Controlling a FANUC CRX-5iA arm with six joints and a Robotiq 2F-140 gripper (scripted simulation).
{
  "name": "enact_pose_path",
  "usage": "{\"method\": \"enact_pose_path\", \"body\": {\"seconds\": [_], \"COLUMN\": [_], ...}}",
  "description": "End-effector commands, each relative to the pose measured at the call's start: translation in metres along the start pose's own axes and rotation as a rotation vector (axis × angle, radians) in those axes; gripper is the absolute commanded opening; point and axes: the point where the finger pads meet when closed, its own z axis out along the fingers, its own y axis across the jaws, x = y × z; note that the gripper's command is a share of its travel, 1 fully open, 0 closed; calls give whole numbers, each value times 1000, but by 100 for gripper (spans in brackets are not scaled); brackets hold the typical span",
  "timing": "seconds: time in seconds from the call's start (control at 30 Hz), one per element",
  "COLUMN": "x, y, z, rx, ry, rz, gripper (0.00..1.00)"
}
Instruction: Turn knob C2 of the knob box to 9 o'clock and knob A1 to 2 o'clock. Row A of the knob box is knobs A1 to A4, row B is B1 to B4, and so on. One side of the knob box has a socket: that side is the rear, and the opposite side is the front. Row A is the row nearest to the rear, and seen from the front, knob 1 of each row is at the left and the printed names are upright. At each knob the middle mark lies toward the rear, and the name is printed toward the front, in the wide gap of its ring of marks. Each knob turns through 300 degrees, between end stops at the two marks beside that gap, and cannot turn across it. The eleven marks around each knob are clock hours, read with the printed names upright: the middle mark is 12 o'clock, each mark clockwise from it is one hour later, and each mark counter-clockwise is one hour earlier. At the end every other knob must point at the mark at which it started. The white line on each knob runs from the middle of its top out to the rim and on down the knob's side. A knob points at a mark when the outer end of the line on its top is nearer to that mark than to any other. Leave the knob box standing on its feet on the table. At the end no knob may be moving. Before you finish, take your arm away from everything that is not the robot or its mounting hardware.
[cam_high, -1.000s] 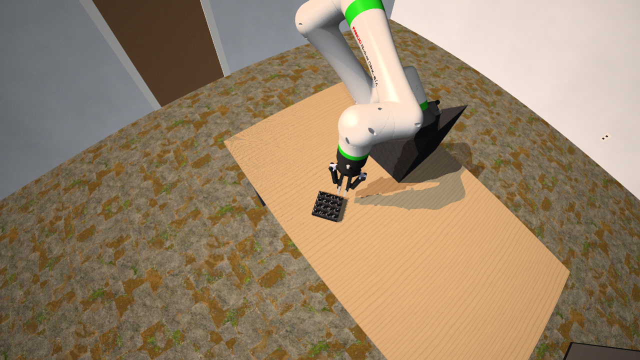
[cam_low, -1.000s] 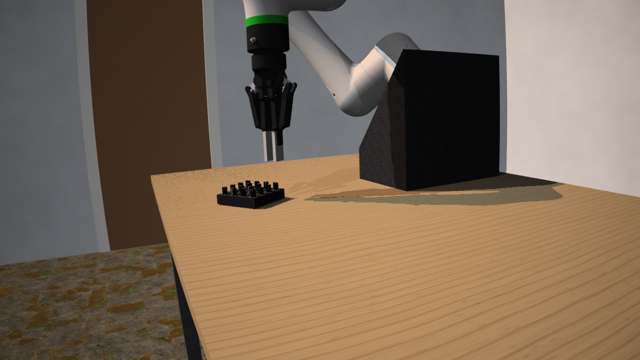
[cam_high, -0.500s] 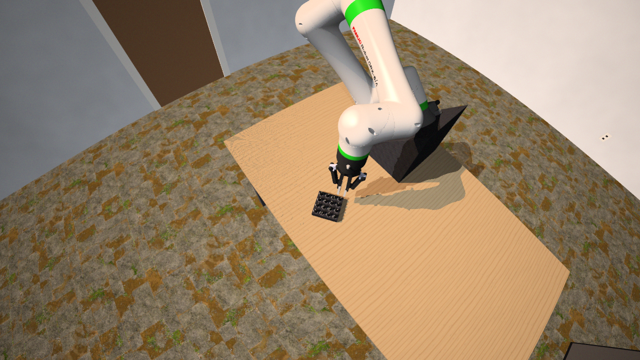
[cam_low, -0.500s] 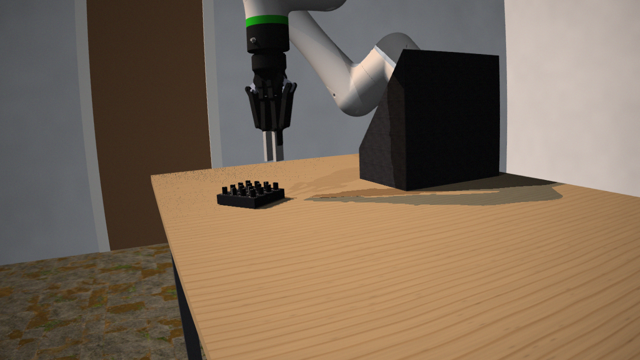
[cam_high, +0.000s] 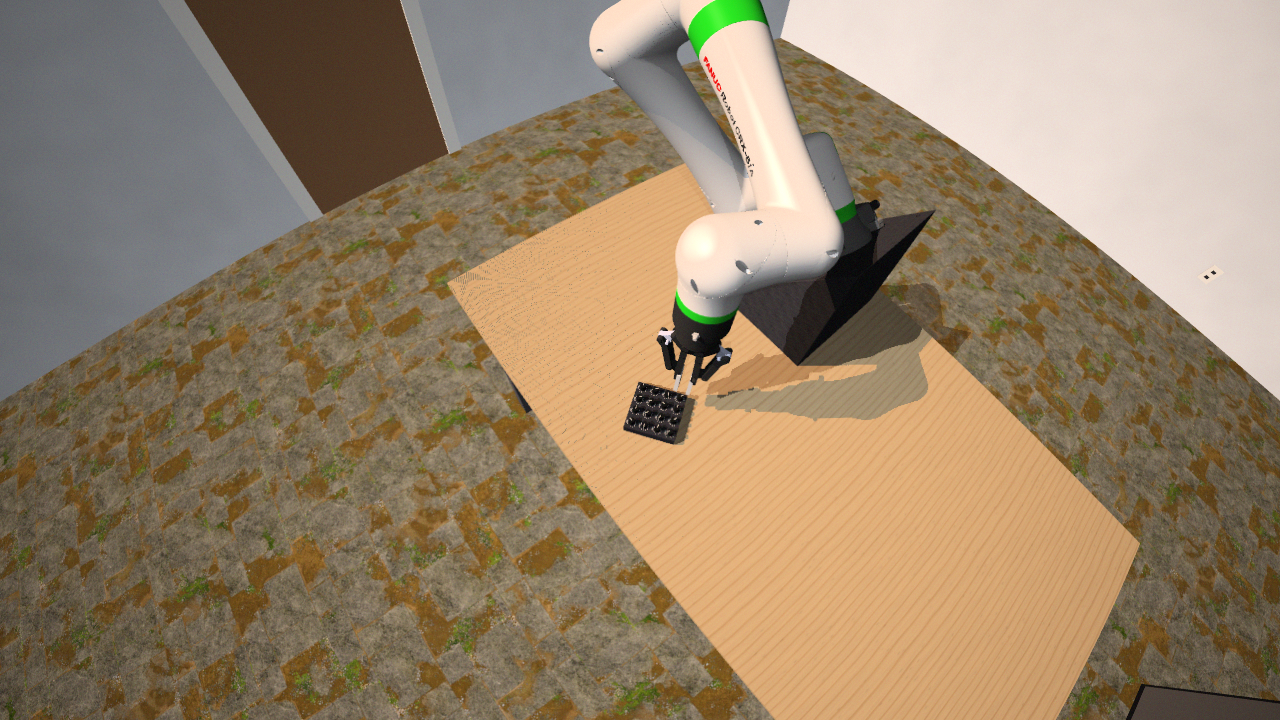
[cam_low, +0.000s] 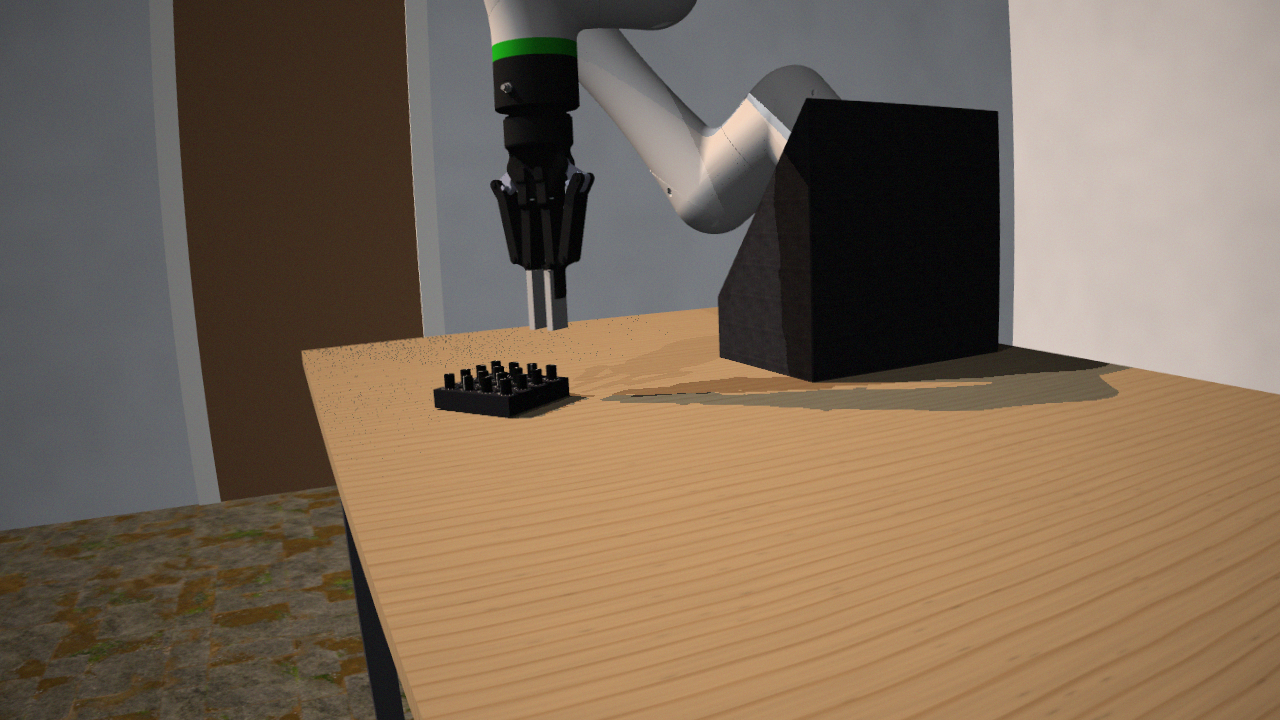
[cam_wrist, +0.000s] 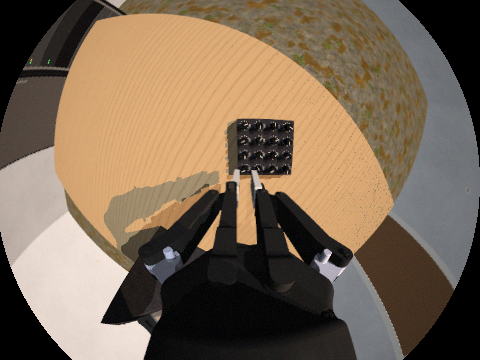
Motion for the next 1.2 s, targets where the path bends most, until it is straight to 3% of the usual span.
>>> {"method": "enact_pose_path", "body": {"seconds": [0.0,1.17], "x": [0,0], "y": [0,0], "z": [1,34], "rx": [0,0], "ry": [0,0], "rz": [0,0], "gripper": [12,12]}}
